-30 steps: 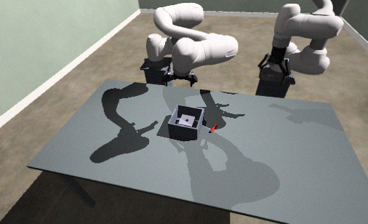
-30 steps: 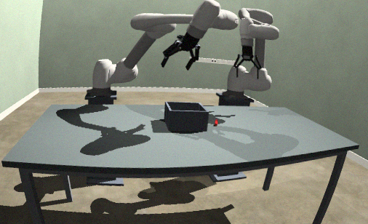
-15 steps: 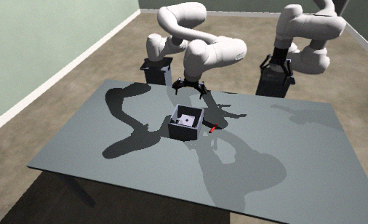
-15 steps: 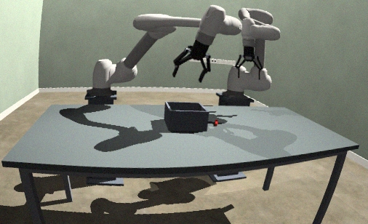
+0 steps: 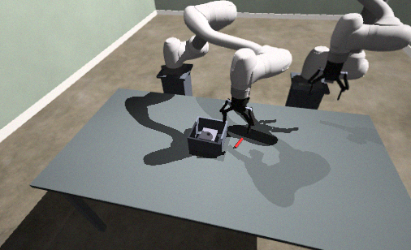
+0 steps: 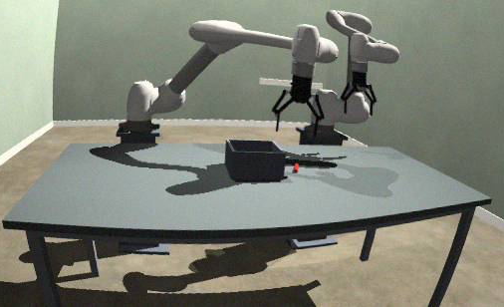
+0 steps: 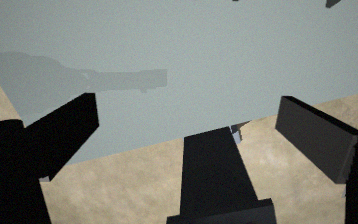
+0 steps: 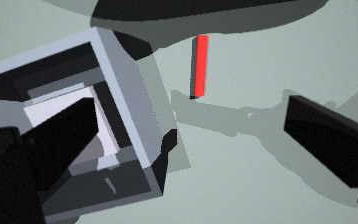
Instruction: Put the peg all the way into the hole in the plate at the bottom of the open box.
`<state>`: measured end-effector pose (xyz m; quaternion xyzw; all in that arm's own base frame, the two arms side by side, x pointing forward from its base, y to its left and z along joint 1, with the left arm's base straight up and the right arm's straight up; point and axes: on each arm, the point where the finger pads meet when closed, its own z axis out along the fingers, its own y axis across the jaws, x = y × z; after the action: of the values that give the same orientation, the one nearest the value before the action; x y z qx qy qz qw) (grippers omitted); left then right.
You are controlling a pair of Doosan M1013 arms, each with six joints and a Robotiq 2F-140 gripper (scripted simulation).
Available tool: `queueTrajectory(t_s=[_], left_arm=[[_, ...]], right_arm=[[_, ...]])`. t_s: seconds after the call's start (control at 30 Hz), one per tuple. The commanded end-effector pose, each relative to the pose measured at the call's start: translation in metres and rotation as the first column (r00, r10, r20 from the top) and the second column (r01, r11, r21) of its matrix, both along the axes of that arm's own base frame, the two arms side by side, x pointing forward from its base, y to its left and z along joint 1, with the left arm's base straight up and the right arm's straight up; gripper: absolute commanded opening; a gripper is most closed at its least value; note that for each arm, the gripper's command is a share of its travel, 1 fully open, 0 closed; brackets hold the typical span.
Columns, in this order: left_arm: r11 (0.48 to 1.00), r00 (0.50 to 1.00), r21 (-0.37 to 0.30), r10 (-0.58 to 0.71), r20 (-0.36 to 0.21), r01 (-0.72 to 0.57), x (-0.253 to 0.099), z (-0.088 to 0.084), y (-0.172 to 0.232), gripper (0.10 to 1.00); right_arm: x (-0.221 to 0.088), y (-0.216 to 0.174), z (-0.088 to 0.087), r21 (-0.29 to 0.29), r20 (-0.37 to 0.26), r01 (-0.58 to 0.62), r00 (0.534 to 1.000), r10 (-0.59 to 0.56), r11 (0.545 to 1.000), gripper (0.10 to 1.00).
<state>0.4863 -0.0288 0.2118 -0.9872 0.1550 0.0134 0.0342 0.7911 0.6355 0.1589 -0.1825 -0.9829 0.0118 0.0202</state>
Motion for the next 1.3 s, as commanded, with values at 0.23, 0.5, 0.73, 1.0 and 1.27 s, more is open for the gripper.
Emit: queueTrajectory(t_s=[0.23, 0.5, 0.73, 1.0, 1.27], left_arm=[[0.936, 0.927, 0.019, 0.35, -0.134, -0.35, -0.042, -0.029, 0.149, 1.0], [0.803, 0.774, 0.04, 0.586, -0.238, -0.595, -0.108, -0.048, 0.244, 1.0], [0.639, 0.59, 0.063, 0.74, -0.323, -0.766, -0.179, -0.061, 0.306, 1.0], [0.435, 0.365, 0.09, 0.837, -0.408, -0.896, -0.26, -0.073, 0.349, 1.0], [0.184, 0.099, 0.124, 0.862, -0.497, -0.975, -0.354, -0.082, 0.372, 1.0]], right_arm=[[0.005, 0.014, -0.004, 0.018, 0.046, 0.041, 0.998, -0.041, 0.999, 1.0], [0.005, 0.014, -0.004, 0.018, 0.046, 0.041, 0.998, -0.041, 0.999, 1.0], [0.005, 0.014, -0.004, 0.018, 0.046, 0.041, 0.998, -0.041, 0.999, 1.0], [0.005, 0.014, -0.004, 0.018, 0.046, 0.041, 0.998, -0.041, 0.999, 1.0], [0.005, 0.014, -0.004, 0.018, 0.046, 0.041, 0.998, -0.041, 0.999, 1.0]])
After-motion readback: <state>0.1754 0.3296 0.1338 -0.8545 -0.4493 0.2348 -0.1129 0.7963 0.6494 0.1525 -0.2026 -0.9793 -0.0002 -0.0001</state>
